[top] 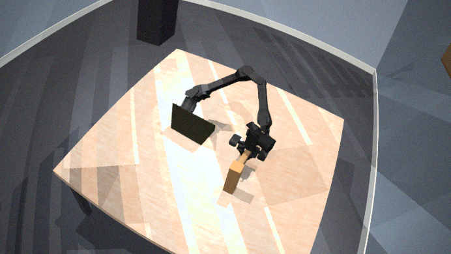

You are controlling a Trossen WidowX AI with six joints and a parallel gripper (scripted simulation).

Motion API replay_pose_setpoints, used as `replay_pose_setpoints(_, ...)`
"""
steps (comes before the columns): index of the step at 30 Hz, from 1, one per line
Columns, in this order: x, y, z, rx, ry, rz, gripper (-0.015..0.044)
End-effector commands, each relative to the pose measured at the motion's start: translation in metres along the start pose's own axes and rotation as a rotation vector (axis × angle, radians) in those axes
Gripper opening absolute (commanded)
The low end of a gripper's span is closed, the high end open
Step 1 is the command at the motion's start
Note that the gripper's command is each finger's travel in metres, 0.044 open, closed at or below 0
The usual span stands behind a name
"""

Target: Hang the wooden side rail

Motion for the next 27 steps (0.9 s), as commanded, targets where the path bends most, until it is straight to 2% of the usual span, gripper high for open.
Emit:
replay_pose_setpoints(1, -0.0012, 0.0006, 0.0092, 0.008, 0.021, 0.004, 0.0)
replay_pose_setpoints(27, -0.0033, 0.0035, 0.0073, 0.008, 0.022, 0.005, 0.0)
Point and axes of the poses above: the point midway between the two fingers, 35 mm back from their tips, its own z axis back along the fingers, its own x axis across the jaws, y = z × x, the point moved 10 cm from there along z, back along the fingers, and after that the axes turned 12 degrees about z, right-handed, at the moved point
